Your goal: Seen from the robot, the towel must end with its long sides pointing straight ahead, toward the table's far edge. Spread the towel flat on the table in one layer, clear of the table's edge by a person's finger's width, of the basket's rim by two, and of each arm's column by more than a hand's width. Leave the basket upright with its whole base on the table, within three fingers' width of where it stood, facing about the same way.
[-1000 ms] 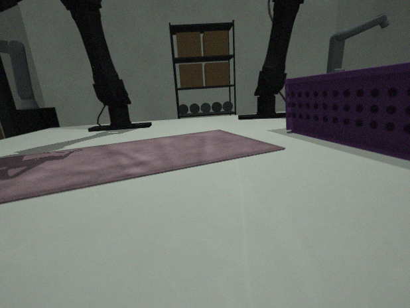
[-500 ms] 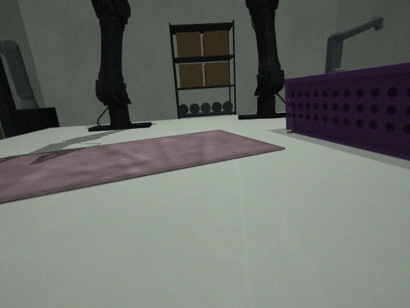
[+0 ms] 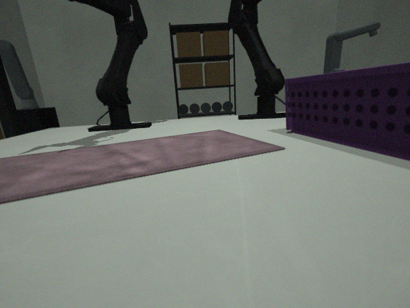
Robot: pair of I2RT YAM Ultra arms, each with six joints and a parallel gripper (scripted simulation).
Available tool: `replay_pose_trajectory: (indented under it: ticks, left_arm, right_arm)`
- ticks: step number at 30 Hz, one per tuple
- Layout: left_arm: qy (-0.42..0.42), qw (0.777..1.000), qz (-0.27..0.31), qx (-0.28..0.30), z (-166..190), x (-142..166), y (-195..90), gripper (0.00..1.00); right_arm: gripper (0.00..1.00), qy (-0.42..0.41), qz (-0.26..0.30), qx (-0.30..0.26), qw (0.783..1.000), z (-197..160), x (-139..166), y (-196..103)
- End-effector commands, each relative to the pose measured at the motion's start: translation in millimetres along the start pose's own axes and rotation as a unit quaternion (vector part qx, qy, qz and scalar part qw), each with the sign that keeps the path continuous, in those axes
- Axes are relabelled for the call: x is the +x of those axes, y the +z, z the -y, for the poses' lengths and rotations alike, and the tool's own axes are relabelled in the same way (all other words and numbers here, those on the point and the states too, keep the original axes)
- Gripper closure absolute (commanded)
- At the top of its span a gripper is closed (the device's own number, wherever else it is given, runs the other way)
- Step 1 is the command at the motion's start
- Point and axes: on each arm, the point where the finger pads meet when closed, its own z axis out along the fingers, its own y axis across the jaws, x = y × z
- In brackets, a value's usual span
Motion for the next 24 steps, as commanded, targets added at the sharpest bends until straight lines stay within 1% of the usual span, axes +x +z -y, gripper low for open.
replay_pose_trajectory:
  ticks: [1, 2, 3, 4, 6, 8, 9, 10, 11, 12, 13, 14, 15, 16, 17, 18, 19, 20, 21, 22, 24]
  left_arm:
    - [-0.083, 0.990, 0.110, 0.040, 12, -29, -22, 0.00]
    - [-0.079, 0.987, 0.113, 0.082, 35, -33, -25, 0.00]
    - [-0.089, 0.984, 0.126, 0.092, 51, -36, -26, 0.00]
    - [-0.094, 0.983, 0.130, 0.087, 62, -38, -27, 0.00]
    - [-0.092, 0.985, 0.112, 0.089, 66, -29, -15, 0.00]
    - [-0.092, 0.985, 0.112, 0.089, 66, -29, -15, 0.00]
    - [-0.086, 0.979, 0.117, 0.146, 85, -31, -21, 0.00]
    - [-0.082, 0.972, 0.120, 0.186, 100, -34, -26, 0.00]
    - [-0.082, 0.971, 0.128, 0.185, 115, -41, -35, 0.00]
    - [-0.086, 0.971, 0.139, 0.176, 123, -56, -40, 0.00]
    - [-0.086, 0.971, 0.140, 0.175, 123, -57, -40, 0.00]
    - [-0.079, 0.958, 0.148, 0.232, 139, -60, -52, 0.00]
    - [-0.073, 0.949, 0.146, 0.270, 156, -60, -57, 0.00]
    - [-0.077, 0.950, 0.151, 0.262, 166, -63, -67, 0.00]
    - [-0.077, 0.951, 0.146, 0.262, 181, -62, -69, 0.00]
    - [-0.074, 0.951, 0.146, 0.262, 181, -62, -69, 0.00]
    - [-0.069, 0.933, 0.154, 0.317, 195, -65, -84, 0.00]
    - [-0.064, 0.920, 0.151, 0.355, 210, -64, -91, 0.00]
    - [-0.066, 0.923, 0.156, 0.347, 219, -66, -102, 0.00]
    - [-0.063, 0.924, 0.152, 0.347, 233, -65, -108, 0.00]
    - [-0.062, 0.924, 0.152, 0.347, 233, -65, -108, 0.00]
  right_arm:
    - [0.00, 0.054, -0.049, -0.045, 0.996, -40, 11, 6]
    - [0.00, 0.056, -0.048, -0.067, 0.995, -57, 9, 5]
    - [0.00, 0.056, -0.048, -0.067, 0.995, -73, 8, 4]
    - [0.00, 0.056, -0.048, -0.067, 0.995, -77, 7, 4]
    - [0.00, 0.056, -0.048, -0.067, 0.995, -77, 7, 4]
    - [0.00, 0.056, -0.048, -0.067, 0.995, -77, 7, 4]
    - [0.00, 0.059, -0.028, -0.114, 0.991, -87, -7, -8]
    - [0.00, 0.062, -0.026, -0.146, 0.987, -109, -10, -13]
    - [0.00, 0.063, -0.027, -0.137, 0.988, -122, -12, -15]
    - [0.00, 0.065, -0.017, -0.137, 0.988, -123, -17, -15]
    - [0.00, 0.065, -0.019, -0.137, 0.988, -124, -15, -13]
    - [0.00, 0.064, -0.023, -0.137, 0.988, -125, -12, -11]
    - [0.00, 0.063, -0.027, -0.137, 0.988, -125, -10, -11]
    - [0.00, 0.063, -0.027, -0.137, 0.988, -125, -10, -11]
    - [0.00, 0.062, -0.026, -0.132, 0.989, -121, -10, -10]
    - [0.00, 0.062, -0.026, -0.130, 0.989, -120, -10, -9]
    - [0.00, 0.062, -0.026, -0.130, 0.989, -120, -10, -9]
    - [0.00, 0.062, -0.026, -0.130, 0.989, -120, -10, -9]
    - [0.00, 0.062, -0.026, -0.130, 0.989, -120, -10, -9]
    - [0.00, 0.062, -0.026, -0.130, 0.989, -120, -10, -9]
    - [0.00, 0.062, -0.026, -0.130, 0.989, -120, -10, -9]
